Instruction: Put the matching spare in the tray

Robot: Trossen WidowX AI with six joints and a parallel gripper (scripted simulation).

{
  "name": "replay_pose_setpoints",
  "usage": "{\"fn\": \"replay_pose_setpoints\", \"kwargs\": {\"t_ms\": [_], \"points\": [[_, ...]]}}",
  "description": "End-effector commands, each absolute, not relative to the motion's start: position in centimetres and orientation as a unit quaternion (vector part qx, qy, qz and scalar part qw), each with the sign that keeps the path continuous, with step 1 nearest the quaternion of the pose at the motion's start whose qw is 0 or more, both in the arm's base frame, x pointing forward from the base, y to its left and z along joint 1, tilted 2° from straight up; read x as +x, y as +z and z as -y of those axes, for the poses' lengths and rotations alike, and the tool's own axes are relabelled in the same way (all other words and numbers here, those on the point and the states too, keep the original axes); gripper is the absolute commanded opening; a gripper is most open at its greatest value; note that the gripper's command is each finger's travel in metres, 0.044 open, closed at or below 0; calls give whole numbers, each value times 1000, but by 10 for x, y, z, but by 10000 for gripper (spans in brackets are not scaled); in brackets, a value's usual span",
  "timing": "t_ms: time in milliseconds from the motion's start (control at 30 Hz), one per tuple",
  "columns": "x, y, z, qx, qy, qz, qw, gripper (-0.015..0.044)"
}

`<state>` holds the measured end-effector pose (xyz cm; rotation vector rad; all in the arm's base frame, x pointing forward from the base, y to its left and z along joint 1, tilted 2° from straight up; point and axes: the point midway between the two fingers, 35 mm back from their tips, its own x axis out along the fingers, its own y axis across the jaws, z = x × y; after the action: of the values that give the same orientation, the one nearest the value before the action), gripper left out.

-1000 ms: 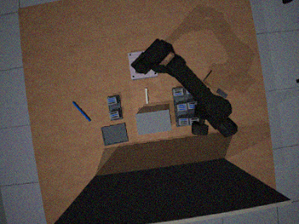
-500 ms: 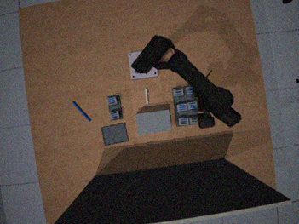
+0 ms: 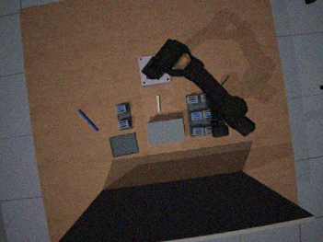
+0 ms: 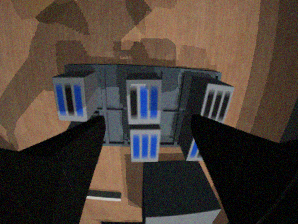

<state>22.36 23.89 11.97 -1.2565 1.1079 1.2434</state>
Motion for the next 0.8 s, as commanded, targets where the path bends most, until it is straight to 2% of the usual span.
{"fn": "replay_pose_setpoints", "kwargs": {"t_ms": [0, 767], "points": [[224, 115, -239, -523, 515, -458, 502, 300], [227, 77, -241, -523, 515, -458, 502, 300]]}}
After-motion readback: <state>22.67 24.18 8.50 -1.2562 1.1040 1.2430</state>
